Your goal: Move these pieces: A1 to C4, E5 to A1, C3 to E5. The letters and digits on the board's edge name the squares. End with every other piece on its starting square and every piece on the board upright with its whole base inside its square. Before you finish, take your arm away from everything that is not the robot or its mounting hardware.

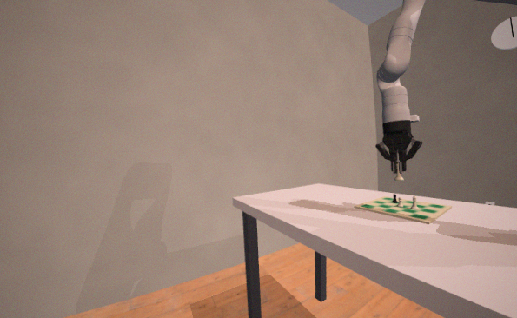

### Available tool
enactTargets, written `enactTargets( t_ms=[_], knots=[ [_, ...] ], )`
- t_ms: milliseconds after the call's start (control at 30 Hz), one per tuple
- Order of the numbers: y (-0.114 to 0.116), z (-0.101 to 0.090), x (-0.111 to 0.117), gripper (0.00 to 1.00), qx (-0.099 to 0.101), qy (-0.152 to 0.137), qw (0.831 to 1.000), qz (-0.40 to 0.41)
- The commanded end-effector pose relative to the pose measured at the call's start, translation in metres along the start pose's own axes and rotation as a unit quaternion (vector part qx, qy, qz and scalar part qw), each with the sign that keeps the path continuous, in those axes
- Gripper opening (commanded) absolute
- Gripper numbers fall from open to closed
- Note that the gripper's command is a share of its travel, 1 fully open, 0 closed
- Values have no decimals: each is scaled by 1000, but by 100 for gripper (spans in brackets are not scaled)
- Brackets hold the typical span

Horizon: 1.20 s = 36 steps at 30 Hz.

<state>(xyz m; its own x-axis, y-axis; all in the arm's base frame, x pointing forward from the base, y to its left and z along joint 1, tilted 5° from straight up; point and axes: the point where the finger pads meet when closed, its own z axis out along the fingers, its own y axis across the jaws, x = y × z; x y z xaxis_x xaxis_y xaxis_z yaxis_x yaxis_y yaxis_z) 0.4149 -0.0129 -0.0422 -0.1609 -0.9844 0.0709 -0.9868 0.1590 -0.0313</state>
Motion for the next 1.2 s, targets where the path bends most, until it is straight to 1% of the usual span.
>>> enactTargets(
  t_ms=[0,33,67,133,233,300,367,433,967,1167],
  knots=[
    [-30,3,43,0,3,-1,1000,26],
    [-30,3,43,0,3,-1,1000,26],
    [-40,2,54,0,3,-1,1000,22],
    [-40,2,54,0,3,-1,1000,22],
    [-64,0,88,0,5,0,1000,12],
    [-76,-2,107,0,6,0,1000,9],
    [-83,-4,121,0,6,1,1000,6],
    [-87,-5,128,0,7,1,1000,5],
    [-88,-5,131,0,7,2,1000,5],
    [-88,2,131,0,7,2,1000,5]
  ],
)
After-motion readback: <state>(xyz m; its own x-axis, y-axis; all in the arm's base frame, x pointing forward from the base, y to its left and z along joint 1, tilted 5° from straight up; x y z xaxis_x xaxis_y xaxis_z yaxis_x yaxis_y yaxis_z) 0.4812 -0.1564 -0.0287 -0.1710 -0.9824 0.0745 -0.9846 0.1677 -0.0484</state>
